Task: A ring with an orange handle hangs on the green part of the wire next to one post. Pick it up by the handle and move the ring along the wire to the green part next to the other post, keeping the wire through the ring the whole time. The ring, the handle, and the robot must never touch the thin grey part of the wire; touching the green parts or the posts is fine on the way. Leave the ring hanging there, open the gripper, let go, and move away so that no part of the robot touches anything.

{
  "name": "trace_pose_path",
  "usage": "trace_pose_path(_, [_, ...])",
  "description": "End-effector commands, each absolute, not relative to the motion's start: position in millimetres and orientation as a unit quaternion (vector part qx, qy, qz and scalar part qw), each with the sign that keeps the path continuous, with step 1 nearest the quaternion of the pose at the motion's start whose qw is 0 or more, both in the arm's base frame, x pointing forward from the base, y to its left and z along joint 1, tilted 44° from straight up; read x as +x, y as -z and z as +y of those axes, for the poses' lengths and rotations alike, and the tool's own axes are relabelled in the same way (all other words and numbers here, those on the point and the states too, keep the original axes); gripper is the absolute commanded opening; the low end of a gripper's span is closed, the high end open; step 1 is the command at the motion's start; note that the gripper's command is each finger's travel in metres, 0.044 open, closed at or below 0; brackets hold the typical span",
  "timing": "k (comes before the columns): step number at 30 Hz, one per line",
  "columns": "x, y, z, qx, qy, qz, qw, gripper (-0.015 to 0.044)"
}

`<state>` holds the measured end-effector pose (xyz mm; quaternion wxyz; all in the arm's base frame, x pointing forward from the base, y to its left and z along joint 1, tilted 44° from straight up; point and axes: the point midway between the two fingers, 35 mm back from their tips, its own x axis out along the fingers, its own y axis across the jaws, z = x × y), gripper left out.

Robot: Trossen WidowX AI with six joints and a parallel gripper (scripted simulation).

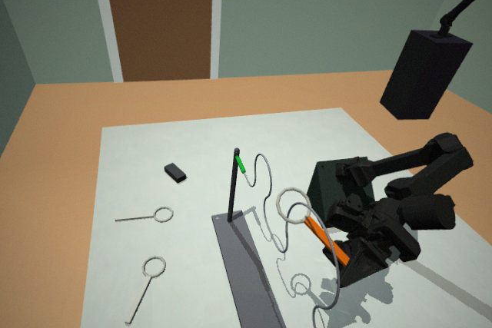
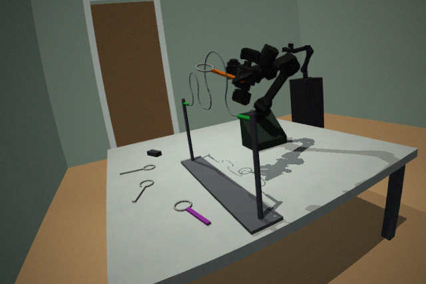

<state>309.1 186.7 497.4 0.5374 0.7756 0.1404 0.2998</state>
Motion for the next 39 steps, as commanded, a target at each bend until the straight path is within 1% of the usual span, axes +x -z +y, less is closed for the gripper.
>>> trace_pose_path(1, [308.8, -499.7, 185.3, 0.793, -0.301, 0.134, 0.513, -0.015])
trace_pose_path(39, [309.4, -515.4, 174.2, 0.898, -0.303, 0.088, 0.306, -0.015])
